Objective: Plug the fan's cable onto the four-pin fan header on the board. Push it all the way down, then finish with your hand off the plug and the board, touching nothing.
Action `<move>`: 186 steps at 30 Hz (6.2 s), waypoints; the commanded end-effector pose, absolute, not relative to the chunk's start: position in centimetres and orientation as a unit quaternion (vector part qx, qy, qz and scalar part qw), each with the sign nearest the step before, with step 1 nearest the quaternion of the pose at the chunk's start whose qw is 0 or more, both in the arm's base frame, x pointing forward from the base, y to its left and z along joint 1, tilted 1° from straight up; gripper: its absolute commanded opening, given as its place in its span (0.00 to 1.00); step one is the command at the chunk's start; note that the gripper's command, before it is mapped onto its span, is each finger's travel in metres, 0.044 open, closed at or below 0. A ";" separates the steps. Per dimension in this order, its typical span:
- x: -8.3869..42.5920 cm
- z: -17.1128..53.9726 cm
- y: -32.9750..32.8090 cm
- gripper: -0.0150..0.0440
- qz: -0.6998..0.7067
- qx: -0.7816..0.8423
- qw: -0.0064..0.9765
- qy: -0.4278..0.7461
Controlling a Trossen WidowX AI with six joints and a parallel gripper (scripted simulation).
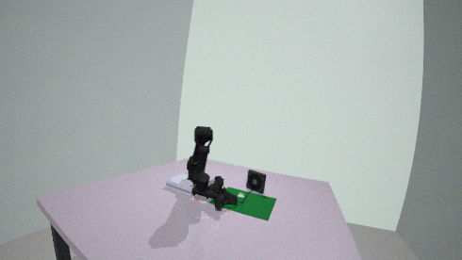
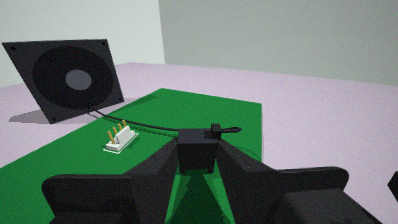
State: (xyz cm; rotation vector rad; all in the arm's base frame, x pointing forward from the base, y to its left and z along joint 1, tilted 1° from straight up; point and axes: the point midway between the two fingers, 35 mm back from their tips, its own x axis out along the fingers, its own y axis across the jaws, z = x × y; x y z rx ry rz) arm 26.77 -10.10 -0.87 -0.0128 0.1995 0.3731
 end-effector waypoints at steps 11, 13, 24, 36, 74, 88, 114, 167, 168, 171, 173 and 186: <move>26.8 -0.9 -10.1 0.43 0.185 -0.006 0.978 0.099; 26.8 -0.9 -10.1 0.52 0.185 -0.006 0.978 0.099; 26.8 -0.9 -10.1 0.60 0.185 -0.006 0.978 0.099; 26.8 -0.9 -10.1 0.60 0.185 -0.006 0.978 0.099; 22.9 -2.5 -12.9 0.60 0.195 -0.020 0.969 0.149; 21.2 -0.9 -13.2 0.60 0.199 -0.017 0.969 0.142; 18.5 5.1 -13.5 0.60 0.186 -0.008 0.977 0.102; 21.0 6.9 -11.3 0.60 0.196 -0.016 0.734 0.649; 21.1 7.1 -11.4 0.60 0.187 -0.020 0.731 0.656; 21.3 7.8 -11.6 0.60 0.159 -0.033 0.722 0.672; 21.5 8.3 -11.7 0.60 0.139 -0.042 0.717 0.682; 21.8 9.5 -11.7 0.69 0.093 -0.062 0.708 0.697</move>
